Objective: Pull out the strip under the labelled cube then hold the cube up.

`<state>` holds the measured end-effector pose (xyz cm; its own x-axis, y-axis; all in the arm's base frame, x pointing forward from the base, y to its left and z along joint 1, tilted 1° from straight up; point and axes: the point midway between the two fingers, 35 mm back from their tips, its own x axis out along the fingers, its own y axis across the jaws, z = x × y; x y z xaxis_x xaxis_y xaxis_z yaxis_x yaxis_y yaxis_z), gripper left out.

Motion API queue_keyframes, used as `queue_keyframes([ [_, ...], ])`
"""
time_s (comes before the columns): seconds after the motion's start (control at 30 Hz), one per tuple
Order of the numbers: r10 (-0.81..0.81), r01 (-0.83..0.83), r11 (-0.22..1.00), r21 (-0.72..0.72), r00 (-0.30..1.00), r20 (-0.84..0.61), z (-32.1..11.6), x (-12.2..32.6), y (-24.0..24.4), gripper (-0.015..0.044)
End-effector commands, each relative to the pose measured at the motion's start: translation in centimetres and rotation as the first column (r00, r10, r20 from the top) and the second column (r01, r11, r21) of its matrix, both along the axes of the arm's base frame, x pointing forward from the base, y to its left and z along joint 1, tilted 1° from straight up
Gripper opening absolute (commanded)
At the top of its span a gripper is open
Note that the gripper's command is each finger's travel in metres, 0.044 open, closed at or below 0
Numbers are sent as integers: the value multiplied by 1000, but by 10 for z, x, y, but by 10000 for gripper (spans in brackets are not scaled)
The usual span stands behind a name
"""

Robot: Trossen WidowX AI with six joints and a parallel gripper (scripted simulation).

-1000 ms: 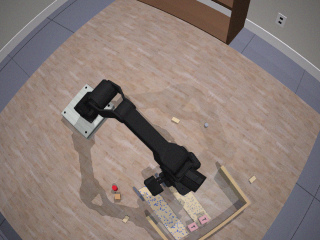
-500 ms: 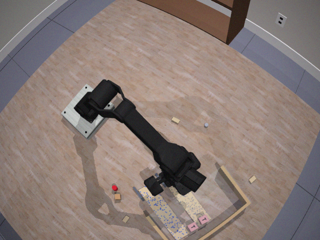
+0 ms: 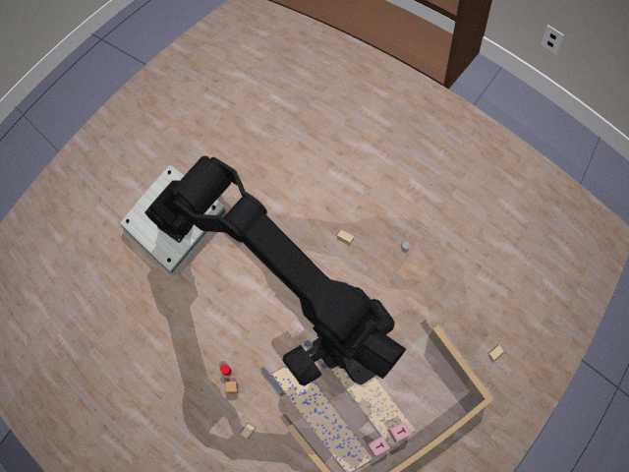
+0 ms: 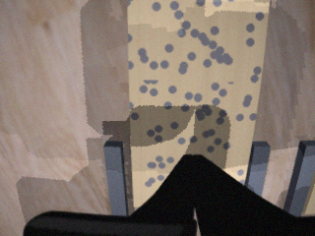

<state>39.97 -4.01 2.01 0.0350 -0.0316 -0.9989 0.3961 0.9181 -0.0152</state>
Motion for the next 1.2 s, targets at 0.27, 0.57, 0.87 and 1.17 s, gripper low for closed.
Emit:
queue_keyframes([
  [0.27,4,-4,1000,3,1000,3,-2,1,0,0],
  [0.57,4,-4,1000,3,1000,3,-3,1,0,0],
  [0.87,4,-4,1000,3,1000,2,-3,-7,3,0],
  [1.17,4,-4,1000,3,1000,1,-5,-20,8,0],
])
